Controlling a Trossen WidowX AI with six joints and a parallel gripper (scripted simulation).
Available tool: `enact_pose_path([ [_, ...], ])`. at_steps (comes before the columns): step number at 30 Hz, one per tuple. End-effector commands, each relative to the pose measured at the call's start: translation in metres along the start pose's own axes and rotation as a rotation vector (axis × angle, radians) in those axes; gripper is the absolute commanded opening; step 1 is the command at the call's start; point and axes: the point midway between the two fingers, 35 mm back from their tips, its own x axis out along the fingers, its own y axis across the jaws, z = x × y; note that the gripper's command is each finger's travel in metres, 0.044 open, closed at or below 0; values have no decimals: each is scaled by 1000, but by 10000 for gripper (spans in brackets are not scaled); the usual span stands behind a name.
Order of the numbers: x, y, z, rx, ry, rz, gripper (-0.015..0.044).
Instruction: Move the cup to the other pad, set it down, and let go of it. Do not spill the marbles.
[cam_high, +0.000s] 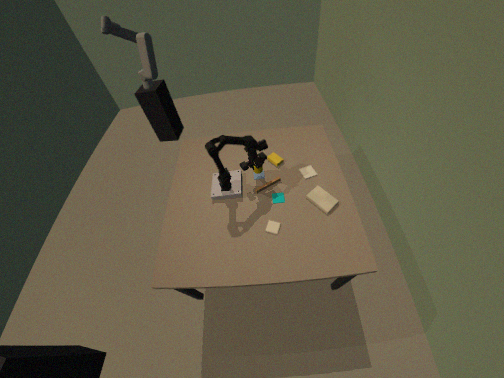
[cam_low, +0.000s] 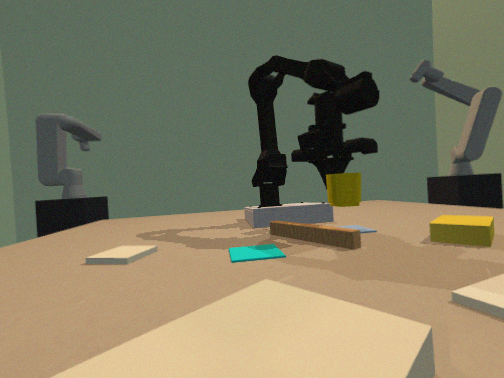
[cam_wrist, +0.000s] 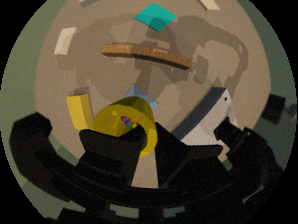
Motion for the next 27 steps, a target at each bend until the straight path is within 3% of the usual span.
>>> enact_pose_path([
  [1, 0, 0, 0, 0, 0, -1, 0],
  [27, 0, 0, 18, -1, 0, 4, 0],
])
